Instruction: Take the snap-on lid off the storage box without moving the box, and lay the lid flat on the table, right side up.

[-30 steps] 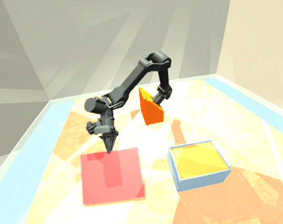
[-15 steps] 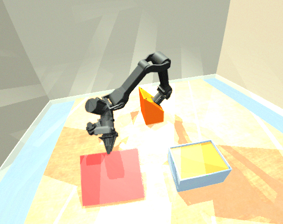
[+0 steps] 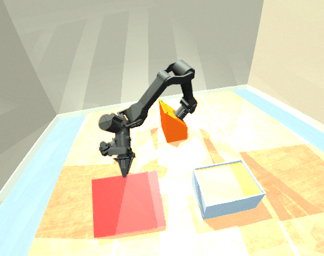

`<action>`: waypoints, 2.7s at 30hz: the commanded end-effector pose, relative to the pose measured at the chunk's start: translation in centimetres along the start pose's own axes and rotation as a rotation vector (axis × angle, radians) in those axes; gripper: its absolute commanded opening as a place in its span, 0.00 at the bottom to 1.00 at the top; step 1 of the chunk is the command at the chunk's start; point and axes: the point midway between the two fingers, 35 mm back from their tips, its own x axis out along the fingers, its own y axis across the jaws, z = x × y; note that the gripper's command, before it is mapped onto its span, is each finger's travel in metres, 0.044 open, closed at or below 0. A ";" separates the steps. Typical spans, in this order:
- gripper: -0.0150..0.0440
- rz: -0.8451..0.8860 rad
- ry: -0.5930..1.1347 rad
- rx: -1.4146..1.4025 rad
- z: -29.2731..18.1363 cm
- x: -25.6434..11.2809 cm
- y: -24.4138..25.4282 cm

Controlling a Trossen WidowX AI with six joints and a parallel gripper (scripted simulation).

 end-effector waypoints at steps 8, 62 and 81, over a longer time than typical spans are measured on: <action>0.25 -0.031 0.010 0.017 -0.5 1.3 -1.9; 0.90 -0.031 0.010 0.018 -0.4 2.2 -4.0; 1.00 -0.033 0.007 0.018 -0.3 -0.9 -6.4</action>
